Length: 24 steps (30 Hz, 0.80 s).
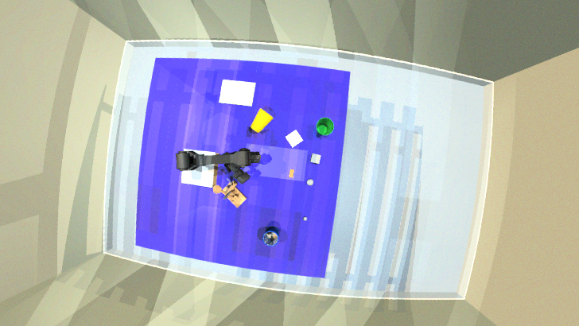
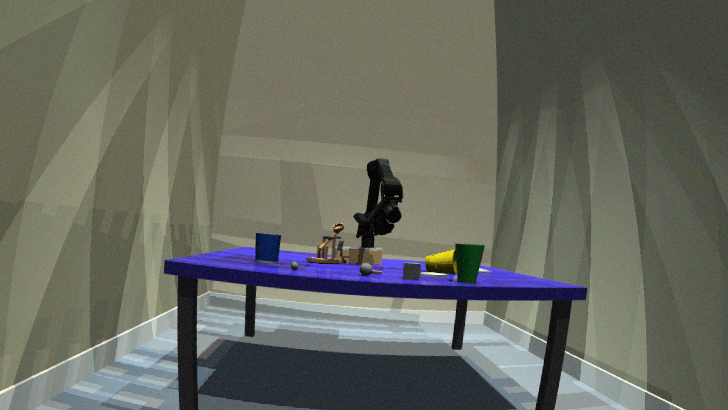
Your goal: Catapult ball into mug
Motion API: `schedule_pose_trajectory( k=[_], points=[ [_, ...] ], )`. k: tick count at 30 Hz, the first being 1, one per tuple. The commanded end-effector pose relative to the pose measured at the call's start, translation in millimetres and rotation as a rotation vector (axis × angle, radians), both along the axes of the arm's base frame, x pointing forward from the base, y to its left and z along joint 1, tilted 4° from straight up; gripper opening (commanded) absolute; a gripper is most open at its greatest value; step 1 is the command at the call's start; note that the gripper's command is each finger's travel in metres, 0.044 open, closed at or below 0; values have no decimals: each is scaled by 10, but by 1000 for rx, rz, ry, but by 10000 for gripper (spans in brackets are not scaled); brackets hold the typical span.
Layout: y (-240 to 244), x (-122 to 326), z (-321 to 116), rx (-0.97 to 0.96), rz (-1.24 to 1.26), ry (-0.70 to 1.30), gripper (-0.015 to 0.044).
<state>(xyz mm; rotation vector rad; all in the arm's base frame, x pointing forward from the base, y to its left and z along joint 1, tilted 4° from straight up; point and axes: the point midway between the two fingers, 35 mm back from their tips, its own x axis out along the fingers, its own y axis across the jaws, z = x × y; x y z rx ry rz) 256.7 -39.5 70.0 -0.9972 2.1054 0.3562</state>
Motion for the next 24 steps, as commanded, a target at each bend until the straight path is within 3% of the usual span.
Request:
schedule_pose_trajectory(
  k=[1, 8, 24],
  points=[
    [-81, 170, 13, 10, -96, -115, 263],
    [-261, 459, 47, 29, -252, -297, 440],
    [-871, 1085, 309, 52, -600, -716, 440]
  ],
)
